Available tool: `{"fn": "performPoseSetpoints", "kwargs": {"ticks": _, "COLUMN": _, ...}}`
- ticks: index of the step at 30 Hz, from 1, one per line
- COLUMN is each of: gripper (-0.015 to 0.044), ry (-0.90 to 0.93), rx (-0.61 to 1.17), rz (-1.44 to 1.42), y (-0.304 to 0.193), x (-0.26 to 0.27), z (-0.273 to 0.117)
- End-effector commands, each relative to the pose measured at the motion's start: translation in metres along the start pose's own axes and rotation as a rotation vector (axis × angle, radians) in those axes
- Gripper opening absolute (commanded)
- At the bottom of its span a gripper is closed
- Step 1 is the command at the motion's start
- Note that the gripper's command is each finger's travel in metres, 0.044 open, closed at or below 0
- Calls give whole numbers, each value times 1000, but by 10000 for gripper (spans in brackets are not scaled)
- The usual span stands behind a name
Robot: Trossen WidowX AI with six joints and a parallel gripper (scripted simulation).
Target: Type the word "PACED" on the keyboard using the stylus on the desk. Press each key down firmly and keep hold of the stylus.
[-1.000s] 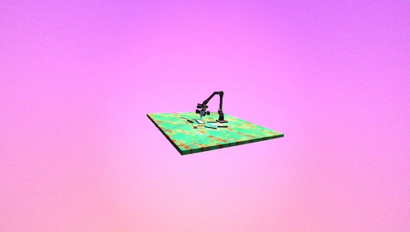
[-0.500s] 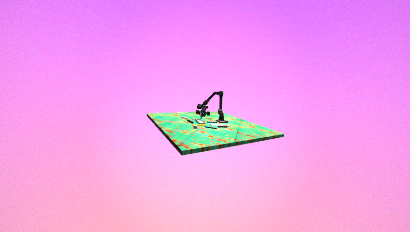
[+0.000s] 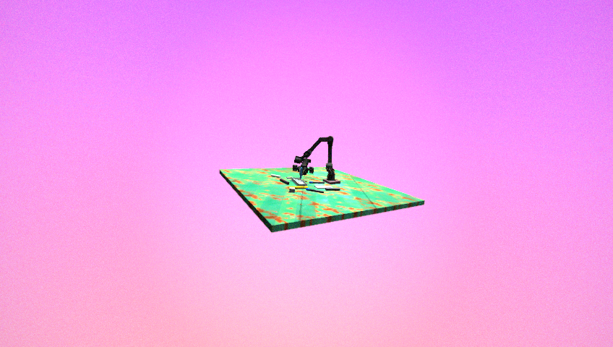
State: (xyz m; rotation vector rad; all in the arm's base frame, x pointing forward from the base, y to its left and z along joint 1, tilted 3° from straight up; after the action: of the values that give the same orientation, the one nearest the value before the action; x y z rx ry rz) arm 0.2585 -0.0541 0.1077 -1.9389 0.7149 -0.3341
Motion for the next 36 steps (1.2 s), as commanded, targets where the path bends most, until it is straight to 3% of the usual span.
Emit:
{"fn": "performPoseSetpoints", "kwargs": {"ticks": 1, "gripper": 81, "ry": -2, "rx": 3, "rz": 5, "y": 0, "x": -1, "z": 0}}
{"fn": "performPoseSetpoints", "kwargs": {"ticks": 16, "gripper": 85, "ry": 0, "rx": 0, "rz": 6, "y": -30, "x": -5, "z": -17}}
{"fn": "performPoseSetpoints", "kwargs": {"ticks": 19, "gripper": 65, "ry": 0, "rx": 0, "rz": 6, "y": -30, "x": -5, "z": -17}}
{"fn": "performPoseSetpoints", "kwargs": {"ticks": 22, "gripper": 0, "ry": 0, "rx": 0, "rz": 6, "y": -31, "x": -2, "z": -17}}
{"fn": "performPoseSetpoints", "kwargs": {"ticks": 36, "gripper": 0, "ry": 0, "rx": 3, "rz": 3, "y": -27, "x": 18, "z": -12}}
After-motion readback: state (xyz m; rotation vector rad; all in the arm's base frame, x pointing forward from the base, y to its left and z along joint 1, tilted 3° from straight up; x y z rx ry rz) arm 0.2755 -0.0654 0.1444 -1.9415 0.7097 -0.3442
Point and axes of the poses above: the point midway between the two fingers, 35 mm back from their tips, its own z axis out along the fingers, its own x axis across the jaws, y = z × x, the point moved 5 cm from there along -z, back along the fingers, and after that the axes turned 9 degrees about z, right-handed, at the moved point
